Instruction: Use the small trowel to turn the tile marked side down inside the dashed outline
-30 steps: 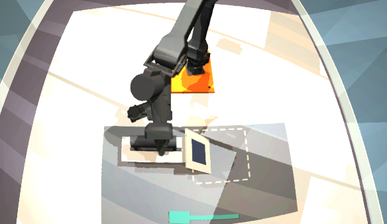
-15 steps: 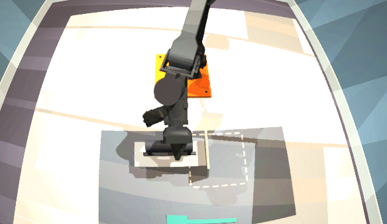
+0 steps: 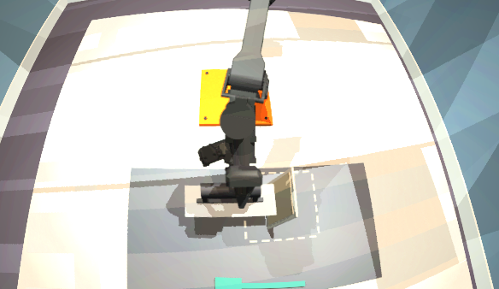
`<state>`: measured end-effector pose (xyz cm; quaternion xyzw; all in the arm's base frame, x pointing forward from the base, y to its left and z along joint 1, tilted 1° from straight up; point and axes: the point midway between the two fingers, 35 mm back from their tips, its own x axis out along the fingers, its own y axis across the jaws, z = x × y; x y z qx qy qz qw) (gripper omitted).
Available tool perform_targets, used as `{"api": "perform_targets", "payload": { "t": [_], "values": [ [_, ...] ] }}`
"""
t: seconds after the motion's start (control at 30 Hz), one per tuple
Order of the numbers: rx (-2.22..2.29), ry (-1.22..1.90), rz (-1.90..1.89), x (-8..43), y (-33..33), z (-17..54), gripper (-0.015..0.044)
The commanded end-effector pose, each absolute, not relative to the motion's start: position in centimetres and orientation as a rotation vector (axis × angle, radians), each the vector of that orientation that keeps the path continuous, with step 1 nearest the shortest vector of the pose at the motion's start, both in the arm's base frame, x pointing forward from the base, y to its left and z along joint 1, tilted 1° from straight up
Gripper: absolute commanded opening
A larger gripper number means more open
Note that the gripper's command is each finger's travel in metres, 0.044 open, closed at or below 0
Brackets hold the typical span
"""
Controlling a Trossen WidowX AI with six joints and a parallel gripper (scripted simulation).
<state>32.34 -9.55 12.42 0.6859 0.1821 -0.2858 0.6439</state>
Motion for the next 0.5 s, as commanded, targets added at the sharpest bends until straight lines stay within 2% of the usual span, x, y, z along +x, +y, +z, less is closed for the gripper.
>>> {"api": "perform_targets", "payload": {
  "t": [0.0, 0.2, 0.47],
  "values": [
    [1.564, 0.406, -0.650, 32.6, -8.5, 11.4, 0.0000],
    [1.563, 0.407, -0.651, 32.6, -8.5, 11.1, 0.0000],
    [1.557, 0.413, -0.657, 32.6, -11.6, 13.0, 0.0000]
  ]
}}
